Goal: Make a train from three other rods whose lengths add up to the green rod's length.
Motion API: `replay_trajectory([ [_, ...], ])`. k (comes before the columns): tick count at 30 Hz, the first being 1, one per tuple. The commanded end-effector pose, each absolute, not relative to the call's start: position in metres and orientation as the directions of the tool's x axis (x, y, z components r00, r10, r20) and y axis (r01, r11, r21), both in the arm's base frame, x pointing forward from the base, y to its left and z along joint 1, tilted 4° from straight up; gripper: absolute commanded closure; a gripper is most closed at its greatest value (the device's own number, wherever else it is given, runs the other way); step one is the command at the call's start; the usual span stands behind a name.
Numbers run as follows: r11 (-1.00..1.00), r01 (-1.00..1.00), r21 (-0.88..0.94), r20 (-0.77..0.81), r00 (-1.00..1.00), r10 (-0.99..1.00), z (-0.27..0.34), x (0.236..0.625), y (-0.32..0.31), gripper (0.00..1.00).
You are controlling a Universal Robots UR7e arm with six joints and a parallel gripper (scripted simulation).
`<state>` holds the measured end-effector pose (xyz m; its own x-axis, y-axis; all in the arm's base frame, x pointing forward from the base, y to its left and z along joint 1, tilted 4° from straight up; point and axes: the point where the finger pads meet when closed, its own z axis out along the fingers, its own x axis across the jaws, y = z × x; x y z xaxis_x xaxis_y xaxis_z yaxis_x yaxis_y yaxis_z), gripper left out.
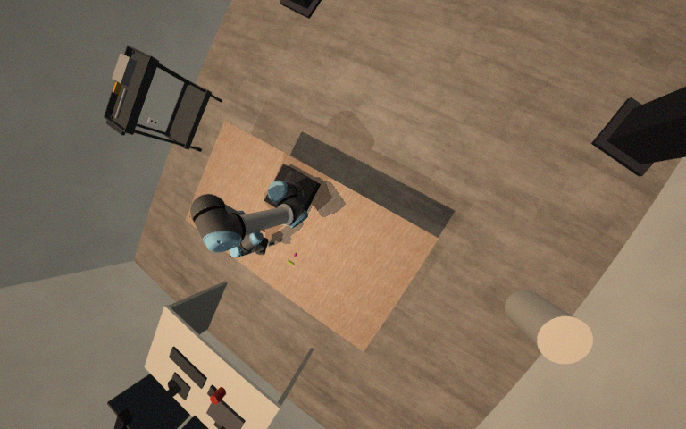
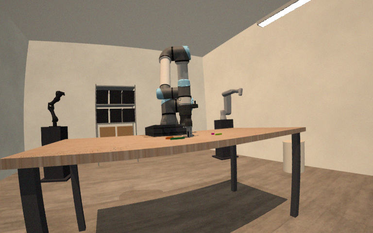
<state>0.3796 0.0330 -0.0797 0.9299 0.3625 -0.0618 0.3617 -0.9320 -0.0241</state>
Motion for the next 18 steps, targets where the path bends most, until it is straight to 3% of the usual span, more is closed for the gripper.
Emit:
replay_trajectory([
  [1, -0.932, 0.361, -0.025, -0.062, 0.930, 0.362, -0.0802, 0.3791, 0.0326, 0.76],
  [18, -0.932, 0.361, -0.022, -0.058, 0.931, 0.362, -0.0713, 0.3823, 0.0318, 0.76],
])
